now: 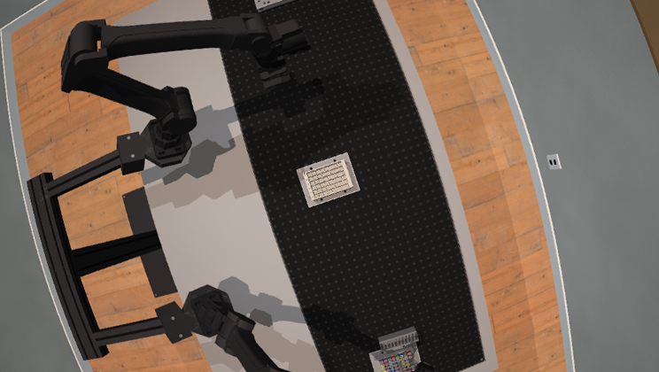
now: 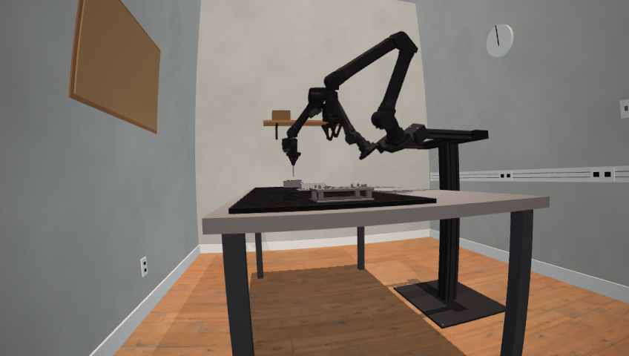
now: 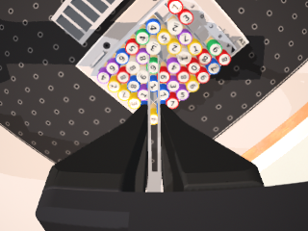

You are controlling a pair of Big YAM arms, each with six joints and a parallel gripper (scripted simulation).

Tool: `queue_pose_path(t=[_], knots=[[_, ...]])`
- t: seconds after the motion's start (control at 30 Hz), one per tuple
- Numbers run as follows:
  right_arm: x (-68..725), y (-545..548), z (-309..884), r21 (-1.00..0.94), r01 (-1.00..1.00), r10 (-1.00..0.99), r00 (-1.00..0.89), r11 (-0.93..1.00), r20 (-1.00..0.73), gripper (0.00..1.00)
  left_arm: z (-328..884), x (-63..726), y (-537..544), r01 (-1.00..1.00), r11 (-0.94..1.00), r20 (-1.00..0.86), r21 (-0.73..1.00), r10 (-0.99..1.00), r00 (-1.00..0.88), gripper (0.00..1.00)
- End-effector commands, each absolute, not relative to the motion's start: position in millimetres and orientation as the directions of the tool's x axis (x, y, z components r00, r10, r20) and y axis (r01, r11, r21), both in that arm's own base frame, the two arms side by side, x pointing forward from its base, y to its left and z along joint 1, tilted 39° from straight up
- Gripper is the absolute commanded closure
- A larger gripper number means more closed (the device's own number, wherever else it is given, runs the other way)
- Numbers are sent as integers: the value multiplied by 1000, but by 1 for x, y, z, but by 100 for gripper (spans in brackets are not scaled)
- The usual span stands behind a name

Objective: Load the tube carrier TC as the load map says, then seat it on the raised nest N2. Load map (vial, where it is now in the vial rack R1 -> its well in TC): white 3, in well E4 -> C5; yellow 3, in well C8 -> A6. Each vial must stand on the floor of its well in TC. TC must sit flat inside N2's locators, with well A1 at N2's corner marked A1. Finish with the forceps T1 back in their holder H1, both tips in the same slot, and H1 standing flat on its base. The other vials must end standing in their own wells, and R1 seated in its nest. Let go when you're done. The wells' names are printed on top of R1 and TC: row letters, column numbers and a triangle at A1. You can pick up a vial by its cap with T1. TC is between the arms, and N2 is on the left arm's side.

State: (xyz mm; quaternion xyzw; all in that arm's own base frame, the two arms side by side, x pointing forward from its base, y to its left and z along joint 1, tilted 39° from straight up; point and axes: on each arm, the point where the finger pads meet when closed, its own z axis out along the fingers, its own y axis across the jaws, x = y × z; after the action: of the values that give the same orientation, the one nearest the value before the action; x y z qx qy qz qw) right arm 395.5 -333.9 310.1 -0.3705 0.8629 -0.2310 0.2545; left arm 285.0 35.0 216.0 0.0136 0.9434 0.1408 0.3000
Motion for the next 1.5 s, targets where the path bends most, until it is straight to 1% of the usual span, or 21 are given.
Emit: queue_pose_path(t=[0.0, 0.7, 1.47], knots=[[406, -336, 304, -586, -525, -760, -589, 617, -274, 93, 229, 290, 34, -52, 960, -582, 276, 124, -804, 0], [407, -338, 298, -582, -523, -755, -596, 622, -272, 93, 229, 290, 34, -52, 960, -582, 276, 124, -804, 0], [409, -340, 292, -579, -524, -754, -599, 624, -270, 90, 229, 290, 34, -52, 960, -582, 276, 124, -804, 0]])
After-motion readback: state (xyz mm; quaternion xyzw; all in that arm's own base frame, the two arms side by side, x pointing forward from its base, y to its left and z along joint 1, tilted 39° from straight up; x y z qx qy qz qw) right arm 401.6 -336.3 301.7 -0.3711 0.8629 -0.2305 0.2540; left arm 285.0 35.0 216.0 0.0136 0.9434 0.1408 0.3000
